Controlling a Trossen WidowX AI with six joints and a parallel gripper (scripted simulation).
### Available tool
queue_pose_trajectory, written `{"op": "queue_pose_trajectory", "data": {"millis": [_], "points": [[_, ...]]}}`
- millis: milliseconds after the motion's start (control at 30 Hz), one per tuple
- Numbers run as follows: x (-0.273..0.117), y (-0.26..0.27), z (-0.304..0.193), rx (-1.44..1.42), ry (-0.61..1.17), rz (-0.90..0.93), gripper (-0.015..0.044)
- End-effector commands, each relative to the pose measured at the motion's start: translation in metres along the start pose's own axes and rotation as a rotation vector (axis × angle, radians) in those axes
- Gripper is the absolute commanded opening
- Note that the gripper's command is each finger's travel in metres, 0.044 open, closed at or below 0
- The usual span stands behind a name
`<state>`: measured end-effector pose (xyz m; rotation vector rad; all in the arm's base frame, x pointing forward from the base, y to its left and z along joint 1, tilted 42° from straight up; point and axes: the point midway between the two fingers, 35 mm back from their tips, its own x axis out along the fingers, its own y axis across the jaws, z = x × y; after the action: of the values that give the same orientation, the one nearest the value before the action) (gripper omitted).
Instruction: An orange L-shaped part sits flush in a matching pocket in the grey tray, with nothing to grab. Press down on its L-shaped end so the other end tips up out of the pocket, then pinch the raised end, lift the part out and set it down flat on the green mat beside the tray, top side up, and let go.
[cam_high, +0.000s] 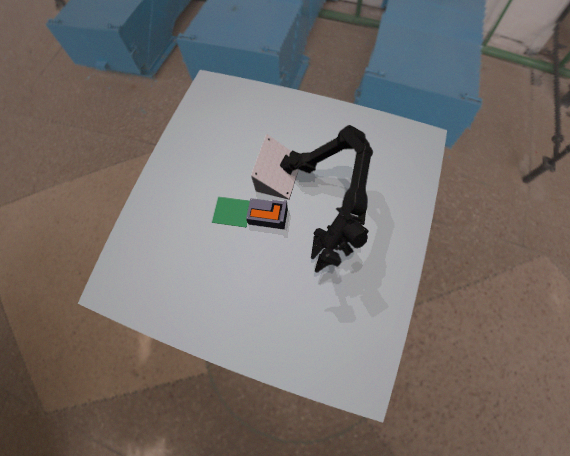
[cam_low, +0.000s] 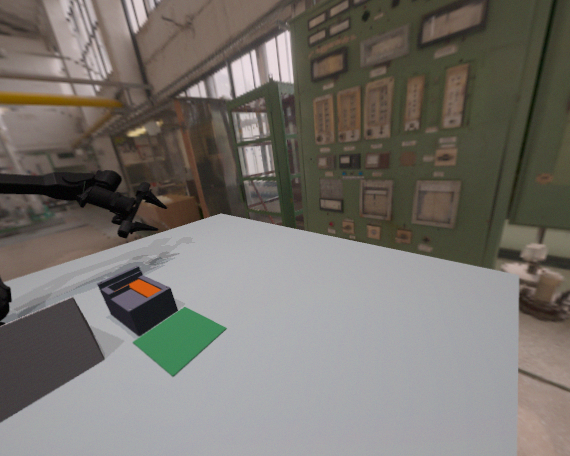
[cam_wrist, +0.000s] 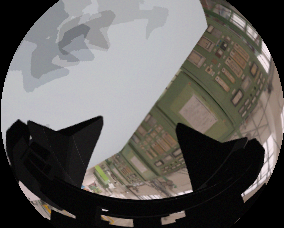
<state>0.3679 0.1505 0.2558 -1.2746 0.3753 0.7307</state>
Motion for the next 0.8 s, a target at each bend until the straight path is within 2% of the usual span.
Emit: {"op": "queue_pose_trajectory", "data": {"millis": [0,100,233,267,433,600,667,767], "points": [[0.001,0.002,-0.003,0.008,0.005,0.012,0.0374],[0.008,0.016,-0.026,0.074,0.042,0.099,0.0295],[0.014,0.058,-0.082,0.291,0.125,0.334,0.019],[0.012,0.068,-0.097,0.36,0.146,0.39,0.018],[-0.012,0.124,-0.149,0.797,0.234,0.699,0.018],[-0.052,0.157,-0.171,1.322,0.265,0.959,0.018],[-0.063,0.161,-0.173,1.467,0.261,1.018,0.018],[-0.064,0.161,-0.173,1.485,0.26,1.025,0.018]]}}
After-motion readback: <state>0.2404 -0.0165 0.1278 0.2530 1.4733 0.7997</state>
